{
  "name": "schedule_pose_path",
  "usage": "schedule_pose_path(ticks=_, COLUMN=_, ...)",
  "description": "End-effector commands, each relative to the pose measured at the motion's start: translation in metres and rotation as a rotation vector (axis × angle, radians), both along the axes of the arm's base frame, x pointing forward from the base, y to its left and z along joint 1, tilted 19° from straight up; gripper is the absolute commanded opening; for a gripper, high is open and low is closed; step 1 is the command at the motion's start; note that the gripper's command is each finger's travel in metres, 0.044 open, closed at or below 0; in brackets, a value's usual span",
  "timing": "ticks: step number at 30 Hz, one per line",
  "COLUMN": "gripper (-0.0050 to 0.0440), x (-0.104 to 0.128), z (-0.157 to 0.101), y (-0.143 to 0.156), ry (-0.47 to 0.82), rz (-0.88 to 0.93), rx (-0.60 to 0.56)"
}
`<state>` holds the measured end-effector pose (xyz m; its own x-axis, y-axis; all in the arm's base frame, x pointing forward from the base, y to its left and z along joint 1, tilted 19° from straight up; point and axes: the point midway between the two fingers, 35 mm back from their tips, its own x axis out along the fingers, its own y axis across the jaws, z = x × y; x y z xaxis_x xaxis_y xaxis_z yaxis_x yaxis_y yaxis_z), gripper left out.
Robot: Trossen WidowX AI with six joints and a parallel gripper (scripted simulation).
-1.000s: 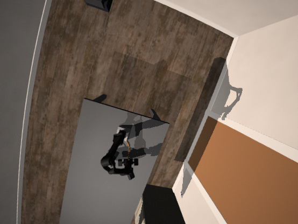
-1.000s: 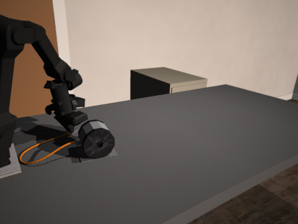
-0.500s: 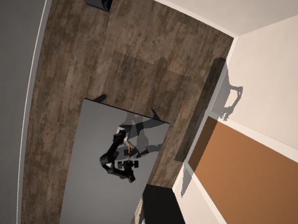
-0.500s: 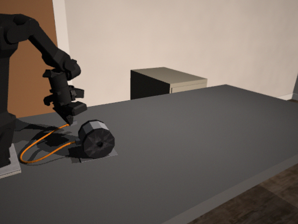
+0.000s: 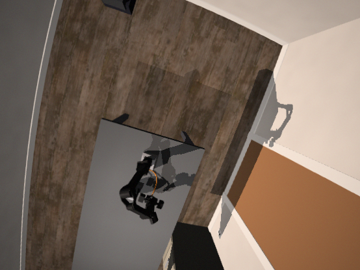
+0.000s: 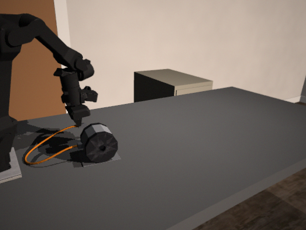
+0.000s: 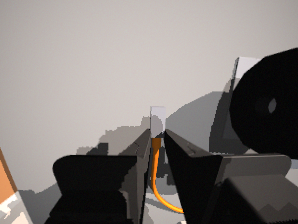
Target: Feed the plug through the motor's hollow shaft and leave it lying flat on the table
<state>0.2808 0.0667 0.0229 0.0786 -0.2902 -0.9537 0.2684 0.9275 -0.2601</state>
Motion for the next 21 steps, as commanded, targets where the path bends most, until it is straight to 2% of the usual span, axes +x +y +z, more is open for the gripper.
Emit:
schedule_pose_path(ticks=1, gripper=0.0000, x=0.010, z=0.004, y=-0.002, ry=-0.029, rz=-0.082, rx=0.009)
schedule_pose_path(ticks=3, gripper=0.0000, x=0.012, z=0.005, y=-0.008, ry=-0.069, rz=-0.280, rx=-0.005)
schedule_pose_path(ticks=8, gripper=0.0000, x=0.016, z=0.007, y=-0.018, ry=-0.127, rz=-0.546, rx=-0.037)
schedule_pose_path(ticks=10, gripper=0.0000, x=0.034, z=0.028, y=-0.009, ry=-0.251, rz=-0.607, rx=-0.015)
schedule_pose_path(ticks=15, gripper=0.0000, x=0.032, z=0.023, y=-0.021, ry=-0.293, rz=-0.863, rx=-0.049)
schedule_pose_path(ticks=17, gripper=0.0000, x=0.032, z=0.023, y=-0.021, ry=-0.293, rz=-0.863, rx=-0.049)
schedule_pose_path(ticks=21, gripper=0.0000, x=0.029, z=0.018, y=-0.033, ry=-0.354, rz=-1.130, rx=-0.093)
